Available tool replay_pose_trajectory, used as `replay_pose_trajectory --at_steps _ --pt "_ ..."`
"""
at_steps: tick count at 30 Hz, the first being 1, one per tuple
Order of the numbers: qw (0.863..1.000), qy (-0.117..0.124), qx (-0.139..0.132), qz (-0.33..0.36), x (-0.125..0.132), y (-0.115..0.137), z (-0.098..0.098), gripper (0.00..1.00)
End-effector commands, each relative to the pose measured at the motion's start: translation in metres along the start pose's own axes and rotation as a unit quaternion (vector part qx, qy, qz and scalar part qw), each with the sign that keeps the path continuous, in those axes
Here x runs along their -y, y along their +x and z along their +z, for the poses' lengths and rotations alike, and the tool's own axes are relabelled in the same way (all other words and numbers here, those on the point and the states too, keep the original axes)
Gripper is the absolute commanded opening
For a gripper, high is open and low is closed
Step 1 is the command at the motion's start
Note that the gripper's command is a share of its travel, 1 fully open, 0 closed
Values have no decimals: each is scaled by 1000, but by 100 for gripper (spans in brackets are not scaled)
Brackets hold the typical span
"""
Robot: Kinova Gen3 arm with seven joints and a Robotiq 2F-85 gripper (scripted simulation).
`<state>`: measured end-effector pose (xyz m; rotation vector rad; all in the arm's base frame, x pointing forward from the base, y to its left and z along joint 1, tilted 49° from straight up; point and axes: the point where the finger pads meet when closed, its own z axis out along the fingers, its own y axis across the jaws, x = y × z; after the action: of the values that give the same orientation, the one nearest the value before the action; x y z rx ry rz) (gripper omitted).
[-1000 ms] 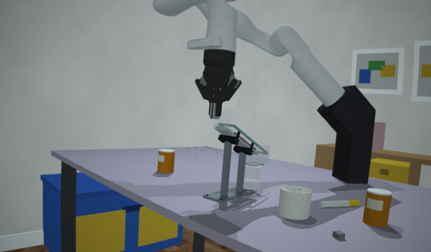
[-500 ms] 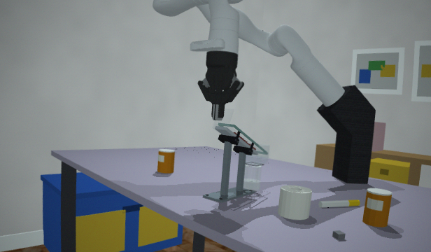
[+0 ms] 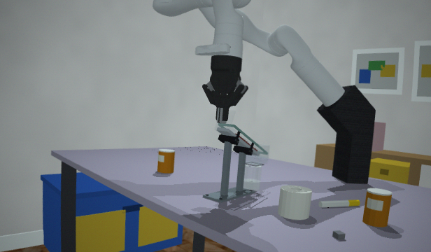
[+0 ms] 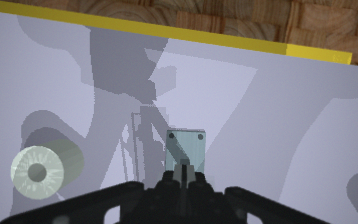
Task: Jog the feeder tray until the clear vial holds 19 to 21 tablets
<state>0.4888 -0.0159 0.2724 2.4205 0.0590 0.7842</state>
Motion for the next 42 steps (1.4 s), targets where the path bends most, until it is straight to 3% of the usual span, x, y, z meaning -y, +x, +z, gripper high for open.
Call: replay_pose_trajectory --at_steps 1,8,20,34,42 --pt "1000 -2 5 0 -2 1 0 0" --pt "1000 -2 5 0 -2 24 -10 0" --pt "1000 -2 5 0 -2 26 -11 0" --pt "1000 -2 5 0 -2 -5 2 0" --pt "1000 -2 5 0 -2 -3 2 0"
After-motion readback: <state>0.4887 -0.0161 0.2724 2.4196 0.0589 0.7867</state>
